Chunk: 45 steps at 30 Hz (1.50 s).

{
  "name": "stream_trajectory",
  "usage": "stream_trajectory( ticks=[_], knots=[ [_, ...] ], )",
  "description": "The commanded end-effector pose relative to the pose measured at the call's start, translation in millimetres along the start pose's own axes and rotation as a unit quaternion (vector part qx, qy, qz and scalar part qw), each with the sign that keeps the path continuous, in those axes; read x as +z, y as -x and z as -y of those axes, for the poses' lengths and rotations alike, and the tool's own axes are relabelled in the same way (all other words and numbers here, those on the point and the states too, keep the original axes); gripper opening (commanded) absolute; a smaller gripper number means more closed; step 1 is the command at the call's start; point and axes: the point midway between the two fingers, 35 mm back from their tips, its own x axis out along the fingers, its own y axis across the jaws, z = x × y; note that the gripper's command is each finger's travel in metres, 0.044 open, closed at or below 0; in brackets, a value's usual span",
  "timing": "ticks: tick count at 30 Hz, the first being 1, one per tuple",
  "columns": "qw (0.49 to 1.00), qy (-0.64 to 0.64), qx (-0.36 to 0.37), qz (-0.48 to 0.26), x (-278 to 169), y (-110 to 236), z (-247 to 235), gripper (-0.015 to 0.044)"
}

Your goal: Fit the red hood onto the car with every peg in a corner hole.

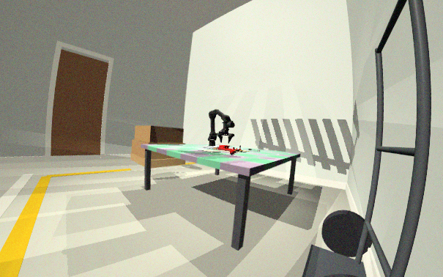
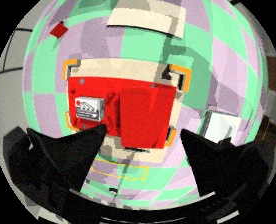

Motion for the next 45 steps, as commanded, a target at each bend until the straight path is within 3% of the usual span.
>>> stream_trajectory(
  ticks=[1,45],
  knots=[
    [1.0,0.001,-0.001,-0.002,-0.8,-4.8,0.5,0.044],
    [1.0,0.001,-0.002,-0.002,-1.0,-32.8,1.2,0.044]
  ],
)
